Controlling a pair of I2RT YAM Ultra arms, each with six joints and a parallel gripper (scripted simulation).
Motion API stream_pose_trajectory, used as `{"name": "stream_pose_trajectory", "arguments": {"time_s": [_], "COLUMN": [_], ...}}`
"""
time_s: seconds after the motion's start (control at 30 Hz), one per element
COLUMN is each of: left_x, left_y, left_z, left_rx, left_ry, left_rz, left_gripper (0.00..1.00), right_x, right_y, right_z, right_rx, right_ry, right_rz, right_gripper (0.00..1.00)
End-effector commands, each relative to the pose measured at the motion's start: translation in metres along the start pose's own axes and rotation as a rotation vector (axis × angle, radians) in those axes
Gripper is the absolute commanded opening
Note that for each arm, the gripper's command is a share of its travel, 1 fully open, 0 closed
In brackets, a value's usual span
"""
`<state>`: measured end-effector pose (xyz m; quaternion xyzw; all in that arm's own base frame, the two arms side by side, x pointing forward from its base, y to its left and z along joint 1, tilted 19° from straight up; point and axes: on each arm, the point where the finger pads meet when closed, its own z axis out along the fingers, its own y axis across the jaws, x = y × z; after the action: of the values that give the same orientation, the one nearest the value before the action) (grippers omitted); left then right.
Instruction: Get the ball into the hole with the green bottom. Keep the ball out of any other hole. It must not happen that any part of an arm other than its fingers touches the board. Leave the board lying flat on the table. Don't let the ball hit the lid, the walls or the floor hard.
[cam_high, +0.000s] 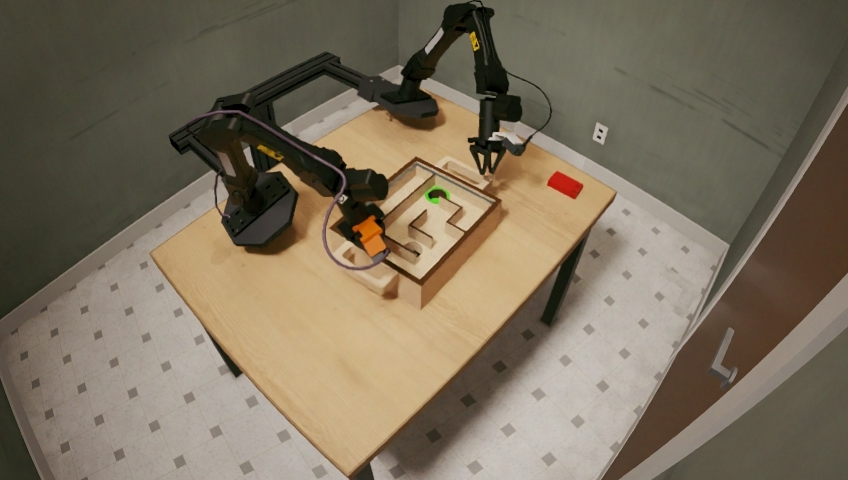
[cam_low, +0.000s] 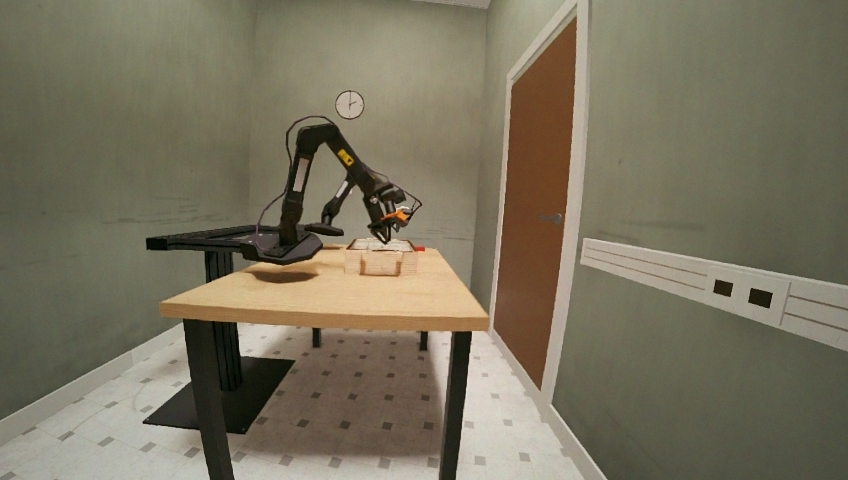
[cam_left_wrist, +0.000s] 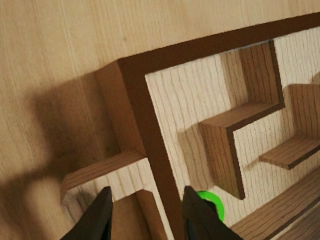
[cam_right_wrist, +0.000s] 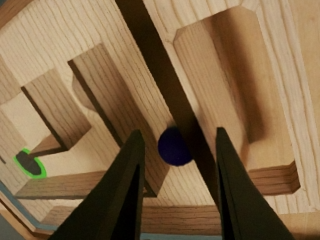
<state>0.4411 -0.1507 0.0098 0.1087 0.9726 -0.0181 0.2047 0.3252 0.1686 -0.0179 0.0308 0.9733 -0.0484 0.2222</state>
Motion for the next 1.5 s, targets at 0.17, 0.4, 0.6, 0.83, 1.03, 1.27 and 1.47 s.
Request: {"name": "stream_pose_trajectory", "arguments": {"time_s": [0.17,0.4,0.6,0.83,1.03,1.27,1.47], "left_x": [0.057,0.081,0.073,0.096,0.088,0.092,0.096], "left_y": [0.011,0.010,0.002,0.015,0.014,0.020,0.026], "left_z": [-0.022,-0.033,-0.034,-0.013,-0.010,0.003,0.013], "left_rx": [-0.348,-0.438,-0.410,-0.413,-0.397,-0.404,-0.404], "left_ry": [0.028,0.011,-0.010,0.067,0.048,0.053,0.059], "left_rz": [-0.200,-0.212,-0.204,-0.175,-0.182,-0.176,-0.180], "left_gripper": [0.36,0.36,0.36,0.36,0.36,0.36,0.36], "right_x": [0.008,0.008,-0.011,-0.009,-0.009,-0.009,-0.009], "right_y": [-0.052,-0.066,-0.049,-0.049,-0.049,-0.049,-0.049], "right_z": [-0.012,-0.015,-0.019,-0.018,-0.018,-0.018,-0.018], "right_rx": [0.110,0.127,0.082,0.090,0.091,0.091,0.091], "right_ry": [0.075,0.099,0.035,0.033,0.035,0.035,0.035], "right_rz": [-0.372,-0.461,-0.424,-0.391,-0.392,-0.396,-0.396], "right_gripper": [0.36,0.36,0.36,0.36,0.36,0.36,0.36]}}
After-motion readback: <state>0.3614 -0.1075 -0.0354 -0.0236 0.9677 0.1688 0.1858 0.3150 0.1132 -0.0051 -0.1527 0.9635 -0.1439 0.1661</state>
